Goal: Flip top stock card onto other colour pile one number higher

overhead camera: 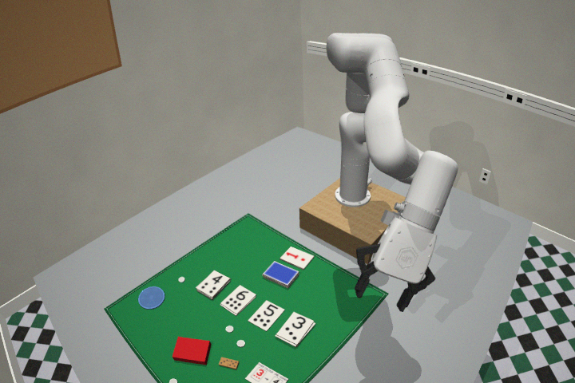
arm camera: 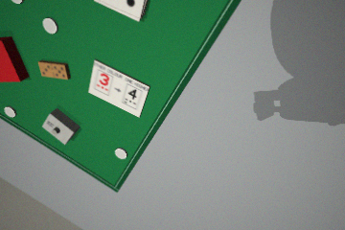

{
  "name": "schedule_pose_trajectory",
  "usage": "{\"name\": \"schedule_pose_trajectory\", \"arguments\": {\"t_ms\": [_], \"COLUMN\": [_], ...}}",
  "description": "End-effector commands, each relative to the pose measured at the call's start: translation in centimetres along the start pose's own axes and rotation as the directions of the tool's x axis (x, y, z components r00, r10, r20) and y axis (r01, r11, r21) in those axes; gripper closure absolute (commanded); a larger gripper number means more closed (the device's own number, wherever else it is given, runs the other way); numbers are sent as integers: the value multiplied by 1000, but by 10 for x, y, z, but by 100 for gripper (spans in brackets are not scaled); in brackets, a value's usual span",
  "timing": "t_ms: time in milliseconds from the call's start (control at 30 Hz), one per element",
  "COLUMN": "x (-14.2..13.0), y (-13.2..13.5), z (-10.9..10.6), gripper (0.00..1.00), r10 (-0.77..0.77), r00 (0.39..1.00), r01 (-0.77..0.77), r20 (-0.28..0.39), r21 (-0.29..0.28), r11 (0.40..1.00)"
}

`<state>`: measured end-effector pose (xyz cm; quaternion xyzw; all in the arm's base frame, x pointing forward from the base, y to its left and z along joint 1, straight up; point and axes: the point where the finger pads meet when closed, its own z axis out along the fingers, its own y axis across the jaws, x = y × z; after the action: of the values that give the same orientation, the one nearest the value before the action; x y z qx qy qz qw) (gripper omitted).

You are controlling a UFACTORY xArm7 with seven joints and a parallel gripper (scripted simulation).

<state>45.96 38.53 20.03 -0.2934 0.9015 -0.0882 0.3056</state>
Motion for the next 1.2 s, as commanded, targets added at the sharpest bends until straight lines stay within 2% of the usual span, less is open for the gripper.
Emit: {"name": "schedule_pose_trajectory", "arguments": {"t_ms": [0, 133, 200, 233, 300, 333, 367, 400, 433, 467, 500, 533, 567, 600, 633, 667, 700, 767, 800, 833, 867, 900, 967, 1033, 1167], "x": [46, 98, 98, 133, 133, 164, 164, 186, 196, 196, 226, 227, 227, 255, 255, 255, 282, 282, 304, 304, 324, 324, 350, 362, 364], "y": [-43, -79, -79, -103, -103, -120, -121, -131, -138, -138, -152, -152, -152, -164, -164, -164, -174, -174, -182, -182, -187, -187, -194, -196, -197], "z": [34, 59, 59, 73, 73, 82, 82, 86, 89, 89, 93, 93, 93, 96, 96, 96, 97, 97, 97, 97, 96, 96, 94, 92, 92], "gripper": [0, 0, 0, 0, 0, 0, 0, 0, 0, 0, 0, 0, 0, 0, 0, 0, 0, 0, 0, 0, 0, 0, 0, 0, 0], "r10": [241, 463, 463, 605, 627, 706, 739, 775, 808, 833, 869, 892, 901, 931, 943, 944, 961, 961, 964, 964, 953, 953, 920, 899, 895], "r00": [962, 856, 856, 744, 723, 638, 594, 545, 491, 444, 373, 313, 287, 195, 135, 134, 17, 17, -132, -132, -234, -234, -369, -426, -436], "r01": [-242, -461, -461, -598, -619, -690, -721, -751, -780, -802, -828, -847, -854, -871, -878, -879, -880, -880, -863, -863, -837, -837, -782, -752, -746], "r20": [-128, -228, -228, -282, -290, -308, -319, -319, -326, -331, -324, -324, -324, -309, -303, -302, -275, -275, -232, -232, -194, -194, -133, -103, -98], "r21": [6, 66, 66, 123, 131, 179, 197, 226, 249, 268, 306, 329, 339, 382, 404, 404, 452, 452, 505, 505, 539, 539, 579, 593, 595], "r11": [970, 885, 885, 792, 775, 702, 664, 621, 574, 534, 470, 417, 394, 309, 256, 254, 145, 145, 3, 3, -96, -96, -230, -289, -298]}}
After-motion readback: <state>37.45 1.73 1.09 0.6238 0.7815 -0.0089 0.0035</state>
